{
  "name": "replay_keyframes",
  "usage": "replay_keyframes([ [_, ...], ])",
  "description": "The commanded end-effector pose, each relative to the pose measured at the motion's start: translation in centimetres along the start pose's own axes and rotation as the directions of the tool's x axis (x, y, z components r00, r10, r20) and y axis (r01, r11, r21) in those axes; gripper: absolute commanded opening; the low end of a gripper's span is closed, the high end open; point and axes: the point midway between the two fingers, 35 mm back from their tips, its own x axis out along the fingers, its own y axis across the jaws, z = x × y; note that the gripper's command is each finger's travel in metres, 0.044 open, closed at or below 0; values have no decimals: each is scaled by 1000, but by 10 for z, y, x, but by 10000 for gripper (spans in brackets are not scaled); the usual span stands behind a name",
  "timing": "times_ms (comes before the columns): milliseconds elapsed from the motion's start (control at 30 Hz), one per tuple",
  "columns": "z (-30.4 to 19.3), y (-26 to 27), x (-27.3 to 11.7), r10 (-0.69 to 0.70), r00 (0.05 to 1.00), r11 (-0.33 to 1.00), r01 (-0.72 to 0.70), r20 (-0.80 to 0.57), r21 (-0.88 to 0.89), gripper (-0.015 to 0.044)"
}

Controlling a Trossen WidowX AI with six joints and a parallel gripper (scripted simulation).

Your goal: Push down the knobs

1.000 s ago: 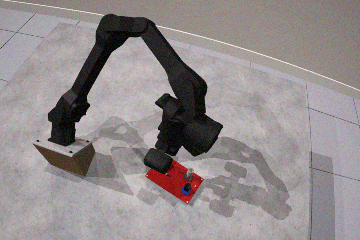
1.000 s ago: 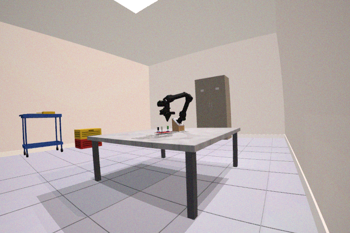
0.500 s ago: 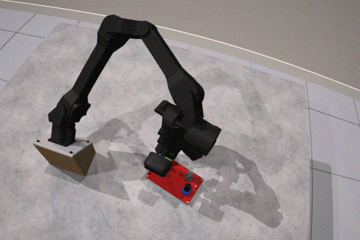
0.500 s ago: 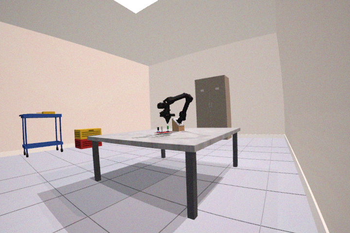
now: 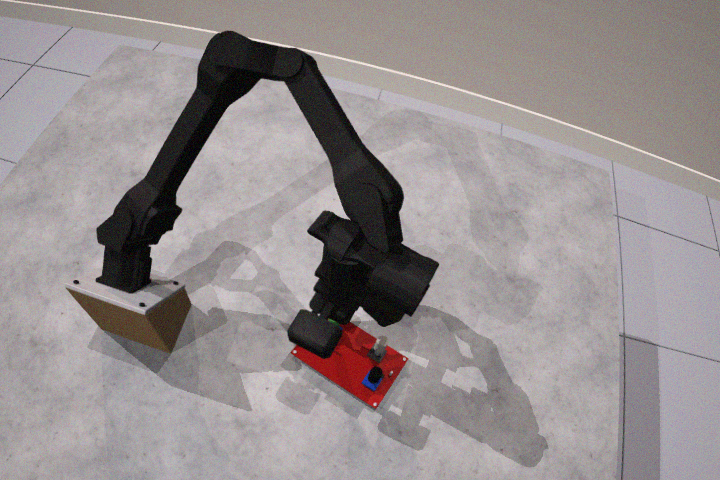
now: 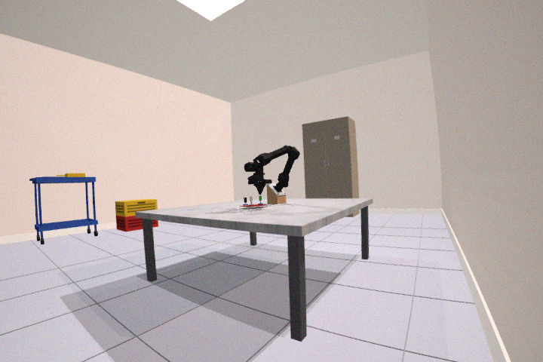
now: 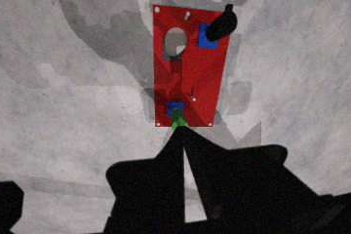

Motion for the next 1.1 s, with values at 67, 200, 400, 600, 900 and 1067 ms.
replay_keyframes([
  [67,-1,0,1,5,1000,1000,-5,-1,7,0],
  [200,-1,0,2,5,1000,1000,-5,-1,7,0],
  [400,-1,0,3,5,1000,1000,-5,-1,7,0],
  [600,-1,0,5,5,1000,1000,-5,-1,7,0],
  [900,-1,0,7,5,1000,1000,-5,-1,7,0],
  [1067,-1,0,6,5,1000,1000,-5,-1,7,0],
])
